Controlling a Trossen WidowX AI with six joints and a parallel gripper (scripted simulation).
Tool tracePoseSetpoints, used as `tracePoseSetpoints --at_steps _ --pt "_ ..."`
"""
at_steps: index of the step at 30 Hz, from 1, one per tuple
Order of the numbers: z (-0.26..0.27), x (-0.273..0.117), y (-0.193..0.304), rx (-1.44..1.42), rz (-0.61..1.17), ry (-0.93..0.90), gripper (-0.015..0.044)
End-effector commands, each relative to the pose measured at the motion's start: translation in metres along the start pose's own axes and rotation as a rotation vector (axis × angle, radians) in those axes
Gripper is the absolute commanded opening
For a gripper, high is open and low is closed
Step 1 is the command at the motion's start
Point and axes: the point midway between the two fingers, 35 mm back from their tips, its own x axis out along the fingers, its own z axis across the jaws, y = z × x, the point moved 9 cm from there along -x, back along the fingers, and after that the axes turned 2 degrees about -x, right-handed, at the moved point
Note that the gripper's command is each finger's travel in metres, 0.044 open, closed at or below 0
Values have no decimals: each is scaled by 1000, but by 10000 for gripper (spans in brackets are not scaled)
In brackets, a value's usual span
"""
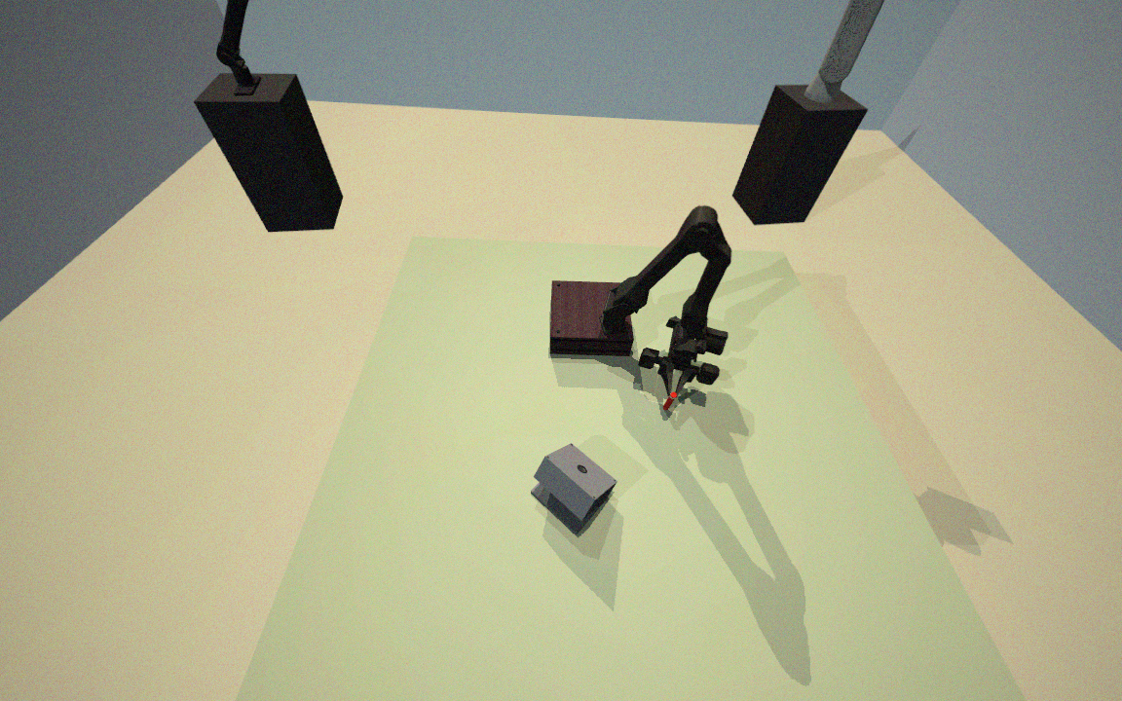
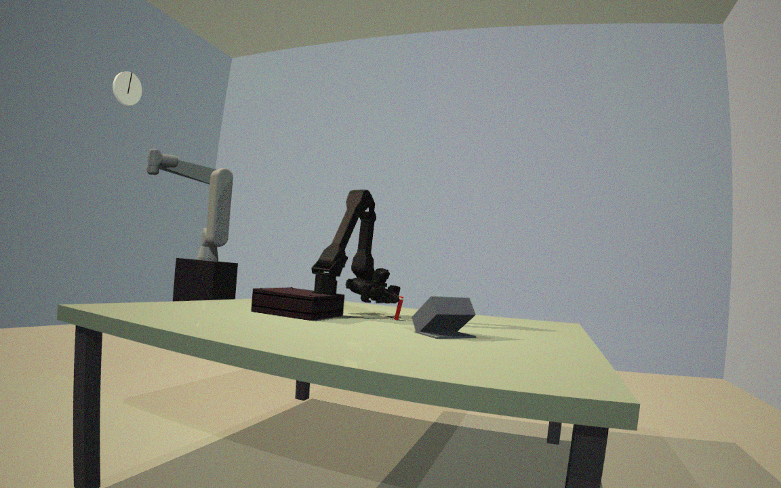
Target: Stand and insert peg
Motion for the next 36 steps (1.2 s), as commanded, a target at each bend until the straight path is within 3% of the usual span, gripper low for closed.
tracePoseSetpoints --at_steps 1,36 --pt "0 -1 1 0 0 0 50" --pt "-4 -7 7 -2 -32 -5 50"
